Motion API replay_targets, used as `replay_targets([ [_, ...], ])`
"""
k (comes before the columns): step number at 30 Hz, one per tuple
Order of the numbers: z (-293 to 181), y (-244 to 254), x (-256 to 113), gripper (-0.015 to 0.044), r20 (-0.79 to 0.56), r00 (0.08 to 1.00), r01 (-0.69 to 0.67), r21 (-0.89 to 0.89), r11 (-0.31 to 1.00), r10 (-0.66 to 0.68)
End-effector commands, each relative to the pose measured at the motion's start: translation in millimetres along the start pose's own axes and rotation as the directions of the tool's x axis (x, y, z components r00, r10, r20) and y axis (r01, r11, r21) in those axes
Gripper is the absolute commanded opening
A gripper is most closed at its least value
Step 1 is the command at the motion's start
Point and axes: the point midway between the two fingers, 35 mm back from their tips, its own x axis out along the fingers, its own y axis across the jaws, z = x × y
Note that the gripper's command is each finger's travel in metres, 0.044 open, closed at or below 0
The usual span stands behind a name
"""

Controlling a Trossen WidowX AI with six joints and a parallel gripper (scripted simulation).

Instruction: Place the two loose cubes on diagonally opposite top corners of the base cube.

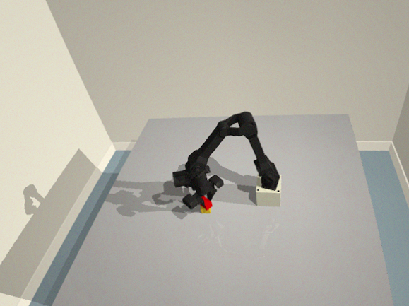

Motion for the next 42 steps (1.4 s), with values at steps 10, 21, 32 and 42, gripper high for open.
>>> replay_targets([
  [10, -1.7, -1.2, 3.9, 0.0105, -0.009, 1.0, 0.005, 0.004, 1.0, -0.005],
  [21, -1.7, -1.2, 5.4, 0.0105, -0.009, 1.0, 0.005, 0.004, 1.0, -0.005],
  [32, -1.7, -1.2, 5.4, 0.0105, -0.009, 1.0, 0.005, 0.004, 1.0, -0.005],
  [42, -1.5, -1.2, 3.4, 0.0205, -0.008, 1.0, 0.006, 0.003, 1.0, -0.006],
])
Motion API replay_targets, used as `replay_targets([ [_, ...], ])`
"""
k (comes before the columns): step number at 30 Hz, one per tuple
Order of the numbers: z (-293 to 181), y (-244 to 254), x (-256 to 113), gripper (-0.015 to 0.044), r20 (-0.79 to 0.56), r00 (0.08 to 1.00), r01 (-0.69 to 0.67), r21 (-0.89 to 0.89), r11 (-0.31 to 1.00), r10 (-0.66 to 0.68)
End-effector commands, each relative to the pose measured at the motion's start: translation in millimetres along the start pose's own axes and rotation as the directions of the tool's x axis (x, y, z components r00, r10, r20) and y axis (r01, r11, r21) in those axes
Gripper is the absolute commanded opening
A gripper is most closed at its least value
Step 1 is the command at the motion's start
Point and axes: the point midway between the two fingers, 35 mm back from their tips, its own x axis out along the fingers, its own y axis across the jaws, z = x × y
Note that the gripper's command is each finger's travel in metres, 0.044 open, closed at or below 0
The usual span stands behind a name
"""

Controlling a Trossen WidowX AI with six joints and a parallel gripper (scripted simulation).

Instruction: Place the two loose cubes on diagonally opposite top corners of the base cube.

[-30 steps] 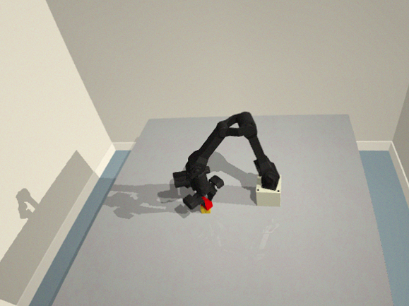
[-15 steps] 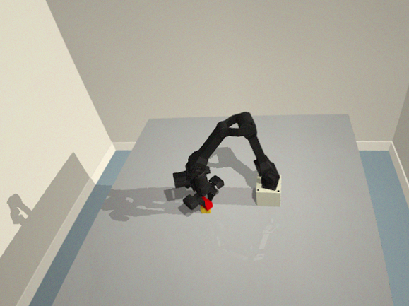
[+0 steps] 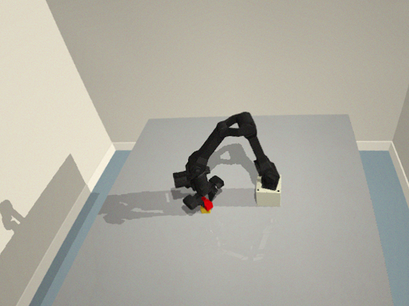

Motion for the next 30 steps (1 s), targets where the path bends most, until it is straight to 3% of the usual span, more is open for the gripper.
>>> replay_targets([
  [1, -0.2, 0.1, -5.4, 0.0205, -0.001, 1.0, 0.0, 0.001, 1.0, 0.0],
  [30, 0.4, 0.2, -39.2, 0.0205, 0.0, 1.0, 0.0, 0.0, 1.0, 0.0],
])
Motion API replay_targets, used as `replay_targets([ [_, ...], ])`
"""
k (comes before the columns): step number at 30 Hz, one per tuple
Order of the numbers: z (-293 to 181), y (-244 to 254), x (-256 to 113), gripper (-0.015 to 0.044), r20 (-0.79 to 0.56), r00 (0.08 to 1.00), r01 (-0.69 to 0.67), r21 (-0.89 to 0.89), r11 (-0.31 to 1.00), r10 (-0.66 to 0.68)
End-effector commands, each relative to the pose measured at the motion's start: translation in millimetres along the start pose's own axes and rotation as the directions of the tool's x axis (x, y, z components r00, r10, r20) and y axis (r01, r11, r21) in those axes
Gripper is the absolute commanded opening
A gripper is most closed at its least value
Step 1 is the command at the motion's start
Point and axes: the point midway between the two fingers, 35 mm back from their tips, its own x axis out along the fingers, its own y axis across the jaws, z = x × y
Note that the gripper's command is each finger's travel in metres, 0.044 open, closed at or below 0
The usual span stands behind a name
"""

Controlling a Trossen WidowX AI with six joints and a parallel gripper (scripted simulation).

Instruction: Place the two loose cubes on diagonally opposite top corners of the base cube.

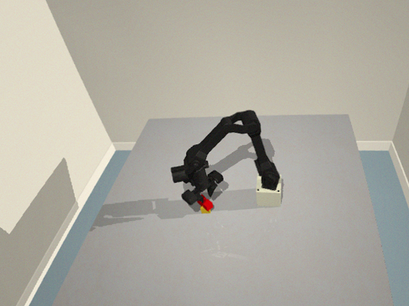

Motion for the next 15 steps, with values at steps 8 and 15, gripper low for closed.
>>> replay_targets([
  [8, 0.9, 1.3, -16.1, 0.0205, 0.006, 1.0, -0.009, -0.003, 1.0, 0.009],
  [15, 0.9, 1.3, -24.0, 0.0205, 0.006, 1.0, -0.009, -0.003, 1.0, 0.009],
])
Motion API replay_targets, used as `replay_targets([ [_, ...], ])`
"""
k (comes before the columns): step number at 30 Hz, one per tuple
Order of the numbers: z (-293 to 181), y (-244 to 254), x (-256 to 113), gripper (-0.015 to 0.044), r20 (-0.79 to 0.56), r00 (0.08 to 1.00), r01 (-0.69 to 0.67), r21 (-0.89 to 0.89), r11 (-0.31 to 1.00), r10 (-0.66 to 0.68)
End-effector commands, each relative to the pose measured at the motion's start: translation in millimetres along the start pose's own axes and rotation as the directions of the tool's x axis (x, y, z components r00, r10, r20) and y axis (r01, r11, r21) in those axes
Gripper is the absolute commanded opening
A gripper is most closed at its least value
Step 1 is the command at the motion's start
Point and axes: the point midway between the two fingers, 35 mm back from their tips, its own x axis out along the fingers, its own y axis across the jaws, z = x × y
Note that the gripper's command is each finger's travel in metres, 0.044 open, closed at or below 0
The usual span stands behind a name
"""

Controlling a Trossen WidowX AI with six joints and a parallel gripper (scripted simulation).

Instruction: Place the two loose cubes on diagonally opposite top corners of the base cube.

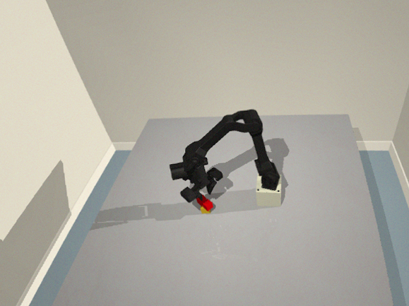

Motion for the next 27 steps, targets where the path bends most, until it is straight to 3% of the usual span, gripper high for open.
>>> replay_targets([
  [1, 0.8, 1.2, -8.1, 0.0205, 0.006, 1.0, -0.009, -0.004, 1.0, 0.009],
  [12, 0.8, 1.2, -14.2, 0.0205, 0.006, 1.0, -0.009, -0.004, 1.0, 0.009],
  [15, -6.0, 6.4, -11.9, 0.0284, 0.002, 1.0, -0.005, -0.002, 1.0, 0.005],
  [19, -49.3, 37.5, -12.6, 0.0389, -0.004, 1.0, -0.003, -0.009, 1.0, 0.003],
  [23, -88.5, 59.5, -14.7, 0.04, -0.007, 1.0, -0.011, -0.001, 1.0, 0.011],
  [27, -90.5, 60.4, -14.8, 0.04, -0.007, 1.0, -0.011, 0.0, 1.0, 0.011],
])
